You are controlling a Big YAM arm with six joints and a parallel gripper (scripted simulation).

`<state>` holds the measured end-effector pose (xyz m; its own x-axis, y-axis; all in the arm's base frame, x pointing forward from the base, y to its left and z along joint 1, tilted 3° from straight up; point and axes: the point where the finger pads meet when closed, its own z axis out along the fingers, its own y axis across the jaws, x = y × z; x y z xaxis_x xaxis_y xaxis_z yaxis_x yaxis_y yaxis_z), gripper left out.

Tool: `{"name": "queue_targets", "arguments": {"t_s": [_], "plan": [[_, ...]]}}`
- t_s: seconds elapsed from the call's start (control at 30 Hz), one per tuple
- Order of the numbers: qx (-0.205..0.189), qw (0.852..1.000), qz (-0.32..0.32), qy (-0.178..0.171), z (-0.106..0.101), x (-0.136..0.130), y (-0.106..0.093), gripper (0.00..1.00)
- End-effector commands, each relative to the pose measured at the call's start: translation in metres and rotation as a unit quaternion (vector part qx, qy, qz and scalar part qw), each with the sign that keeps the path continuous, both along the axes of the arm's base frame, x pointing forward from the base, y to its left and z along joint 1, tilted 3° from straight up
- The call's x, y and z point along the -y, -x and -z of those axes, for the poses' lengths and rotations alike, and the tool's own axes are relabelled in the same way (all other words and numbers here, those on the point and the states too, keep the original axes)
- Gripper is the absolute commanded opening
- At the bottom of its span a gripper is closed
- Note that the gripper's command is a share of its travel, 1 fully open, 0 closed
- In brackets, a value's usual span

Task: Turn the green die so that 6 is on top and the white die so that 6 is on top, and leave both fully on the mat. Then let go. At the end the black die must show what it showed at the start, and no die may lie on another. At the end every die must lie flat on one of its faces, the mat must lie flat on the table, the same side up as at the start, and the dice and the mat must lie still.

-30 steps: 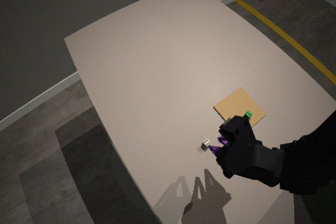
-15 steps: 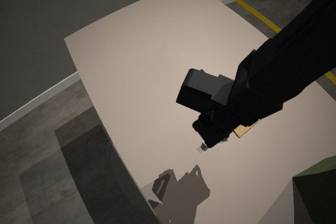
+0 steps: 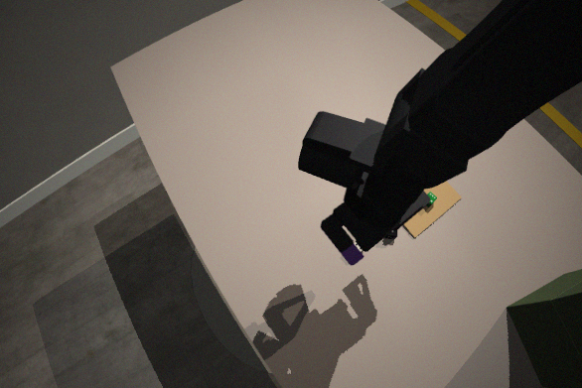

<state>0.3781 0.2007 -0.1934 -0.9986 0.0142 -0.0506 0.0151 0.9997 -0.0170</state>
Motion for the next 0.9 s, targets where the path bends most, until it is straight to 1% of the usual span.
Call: {"name": "queue_targets", "arguments": {"t_s": [0.0, 0.07, 0.1, 0.13, 0.2, 0.3, 0.37, 0.4, 0.43, 0.5, 0.53, 0.57, 0.6, 0.67, 0.7, 0.77, 0.8, 0.87], "plan": [[0.009, 1.0, -0.011, -0.006, -0.001, -0.012, -0.007, 1.0], [0.008, 1.0, -0.013, -0.006, 0.001, -0.011, -0.007, 1.0], [0.013, 1.0, -0.017, -0.008, 0.003, -0.014, -0.011, 1.0], [0.014, 1.0, -0.022, -0.008, 0.008, -0.014, -0.011, 1.0], [0.014, 1.0, -0.022, -0.008, 0.008, -0.014, -0.011, 1.0], [0.012, 0.999, -0.043, -0.006, 0.033, -0.012, -0.008, 1.0], [0.011, 0.999, -0.051, -0.005, 0.042, -0.011, -0.006, 1.0], [0.004, 0.999, -0.051, -0.002, 0.044, -0.006, 0.003, 1.0], [0.001, 0.999, -0.051, 0.0, 0.045, -0.004, 0.006, 0.33], [0.003, 0.999, -0.051, -0.001, 0.044, -0.007, 0.002, 0.33], [0.019, 0.998, -0.051, -0.009, 0.031, -0.014, -0.011, 0.33], [0.026, 0.998, -0.051, -0.013, 0.025, -0.017, -0.016, 0.33], [0.027, 0.998, -0.051, -0.013, 0.025, -0.018, -0.018, 0.33], [0.021, 0.998, -0.051, -0.01, 0.027, -0.014, -0.011, 0.33], [0.012, 0.999, -0.05, -0.006, 0.034, -0.01, -0.005, 0.33], [0.012, 0.999, -0.05, -0.006, 0.034, -0.01, -0.005, 0.33], [0.007, 0.999, -0.048, -0.003, 0.039, -0.008, -0.001, 0.33], [0.007, 0.999, -0.048, -0.004, 0.039, -0.008, -0.001, 0.33]]}}
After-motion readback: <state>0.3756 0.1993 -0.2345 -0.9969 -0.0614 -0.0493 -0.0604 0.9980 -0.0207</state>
